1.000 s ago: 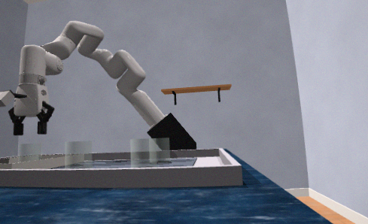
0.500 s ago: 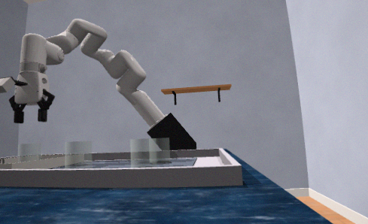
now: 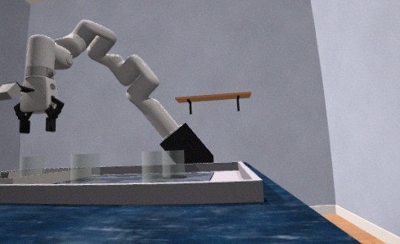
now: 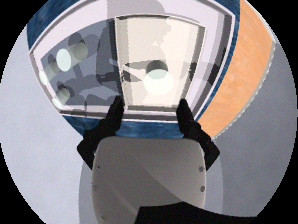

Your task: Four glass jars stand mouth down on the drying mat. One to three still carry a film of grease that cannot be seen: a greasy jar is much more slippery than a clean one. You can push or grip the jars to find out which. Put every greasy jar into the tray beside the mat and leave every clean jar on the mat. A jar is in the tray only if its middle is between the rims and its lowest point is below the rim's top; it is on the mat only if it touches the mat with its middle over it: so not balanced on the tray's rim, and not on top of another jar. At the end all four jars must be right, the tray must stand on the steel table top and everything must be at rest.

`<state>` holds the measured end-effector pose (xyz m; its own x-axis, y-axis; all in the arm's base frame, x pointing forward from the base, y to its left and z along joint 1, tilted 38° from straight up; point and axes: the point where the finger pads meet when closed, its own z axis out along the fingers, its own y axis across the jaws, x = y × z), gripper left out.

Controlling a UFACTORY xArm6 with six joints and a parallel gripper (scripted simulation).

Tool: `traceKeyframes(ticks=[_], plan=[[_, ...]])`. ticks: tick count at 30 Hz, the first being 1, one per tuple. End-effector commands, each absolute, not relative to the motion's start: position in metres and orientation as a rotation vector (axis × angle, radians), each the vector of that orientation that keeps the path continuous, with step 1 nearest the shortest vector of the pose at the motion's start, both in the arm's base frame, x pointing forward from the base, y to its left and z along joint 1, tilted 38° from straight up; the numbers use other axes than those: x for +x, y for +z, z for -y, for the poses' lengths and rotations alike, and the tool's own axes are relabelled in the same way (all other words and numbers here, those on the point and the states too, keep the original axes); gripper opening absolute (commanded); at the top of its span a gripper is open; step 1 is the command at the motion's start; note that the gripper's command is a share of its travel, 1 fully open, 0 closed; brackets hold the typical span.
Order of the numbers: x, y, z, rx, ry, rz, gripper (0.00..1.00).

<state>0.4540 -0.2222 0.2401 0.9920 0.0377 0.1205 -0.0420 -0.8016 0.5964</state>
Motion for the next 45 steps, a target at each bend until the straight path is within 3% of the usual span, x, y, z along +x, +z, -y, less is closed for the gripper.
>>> traceKeyframes(ticks=[1,45], plan=[[0.462,0.224,0.197,2.493,0.172,0.005,1.00],[0.529,0.037,-0.064,2.493,0.172,0.005,1.00]])
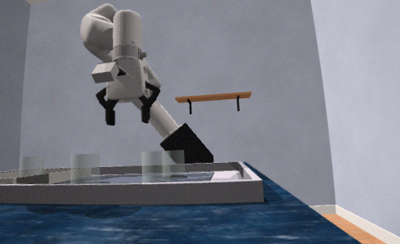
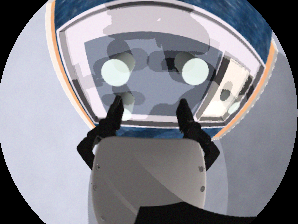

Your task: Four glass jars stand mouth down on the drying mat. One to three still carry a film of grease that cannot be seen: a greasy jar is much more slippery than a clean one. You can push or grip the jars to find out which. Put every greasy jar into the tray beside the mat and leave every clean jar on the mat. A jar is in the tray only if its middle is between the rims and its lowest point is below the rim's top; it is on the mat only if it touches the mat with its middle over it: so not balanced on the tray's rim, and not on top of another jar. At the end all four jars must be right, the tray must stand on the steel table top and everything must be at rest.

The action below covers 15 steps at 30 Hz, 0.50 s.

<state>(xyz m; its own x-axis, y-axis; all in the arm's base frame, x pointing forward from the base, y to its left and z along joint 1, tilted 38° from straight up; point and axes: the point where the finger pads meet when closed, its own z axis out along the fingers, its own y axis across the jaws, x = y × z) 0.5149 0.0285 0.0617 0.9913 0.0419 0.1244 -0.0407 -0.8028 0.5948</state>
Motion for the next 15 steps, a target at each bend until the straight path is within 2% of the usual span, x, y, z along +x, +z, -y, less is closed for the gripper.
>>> traceKeyframes(ticks=[1,6,15], plan=[[0.531,0.032,-0.071,2.493,0.172,0.005,1.00],[0.536,0.018,-0.090,2.493,0.172,0.005,1.00],[0.540,-0.006,-0.072,2.493,0.172,0.005,1.00]])
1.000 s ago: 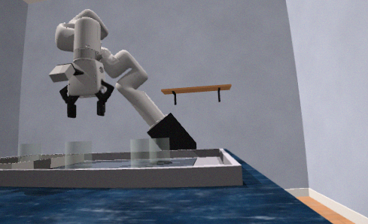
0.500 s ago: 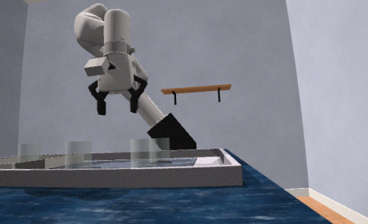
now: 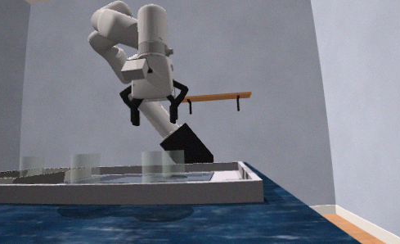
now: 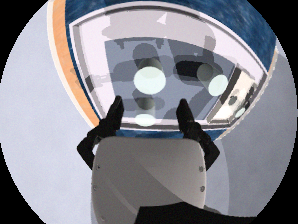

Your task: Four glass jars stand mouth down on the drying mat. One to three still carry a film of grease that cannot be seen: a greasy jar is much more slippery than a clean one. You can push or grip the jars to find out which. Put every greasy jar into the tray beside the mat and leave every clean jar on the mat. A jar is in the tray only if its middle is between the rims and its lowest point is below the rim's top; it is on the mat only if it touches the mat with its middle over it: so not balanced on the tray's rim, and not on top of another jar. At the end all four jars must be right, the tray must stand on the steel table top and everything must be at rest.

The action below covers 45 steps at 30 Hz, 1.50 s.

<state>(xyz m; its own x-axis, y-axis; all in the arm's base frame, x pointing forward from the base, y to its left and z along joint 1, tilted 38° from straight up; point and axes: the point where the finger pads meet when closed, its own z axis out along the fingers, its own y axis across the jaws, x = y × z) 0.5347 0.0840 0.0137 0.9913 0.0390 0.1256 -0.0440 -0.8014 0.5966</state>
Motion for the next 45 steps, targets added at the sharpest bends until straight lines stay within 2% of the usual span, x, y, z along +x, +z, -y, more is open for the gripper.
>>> traceKeyframes(ticks=[1,45], plan=[[0.540,-0.011,-0.069,2.493,0.172,0.005,1.00],[0.548,-0.062,-0.030,2.493,0.172,0.005,1.00]])
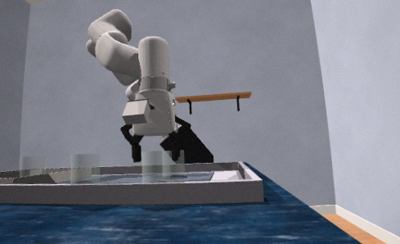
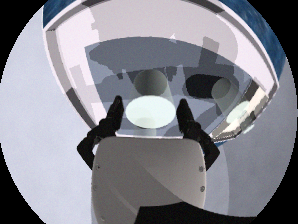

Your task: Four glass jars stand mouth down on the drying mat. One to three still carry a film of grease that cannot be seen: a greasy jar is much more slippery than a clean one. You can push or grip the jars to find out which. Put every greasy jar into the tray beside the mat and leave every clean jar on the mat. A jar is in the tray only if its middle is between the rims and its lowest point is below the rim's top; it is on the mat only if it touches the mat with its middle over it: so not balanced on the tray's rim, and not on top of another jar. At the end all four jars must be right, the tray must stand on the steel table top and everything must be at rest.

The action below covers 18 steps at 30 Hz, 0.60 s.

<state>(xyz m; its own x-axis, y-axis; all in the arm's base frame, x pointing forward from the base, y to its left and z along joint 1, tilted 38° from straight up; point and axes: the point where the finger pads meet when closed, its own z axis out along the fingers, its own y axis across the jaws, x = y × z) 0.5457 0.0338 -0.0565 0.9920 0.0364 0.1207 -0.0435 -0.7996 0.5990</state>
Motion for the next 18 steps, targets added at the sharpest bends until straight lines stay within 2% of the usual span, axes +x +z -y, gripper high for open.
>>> traceKeyframes(ticks=[1,14,15,18], plan=[[0.5486,-0.0633,-0.0289,2.493,0.172,0.005,1.00],[0.5488,-0.0649,-0.0277,2.493,0.172,0.005,1.00],[0.5488,-0.0649,-0.0277,2.493,0.172,0.005,0.91],[0.5488,-0.0649,-0.0277,2.493,0.172,0.005,0.91]])
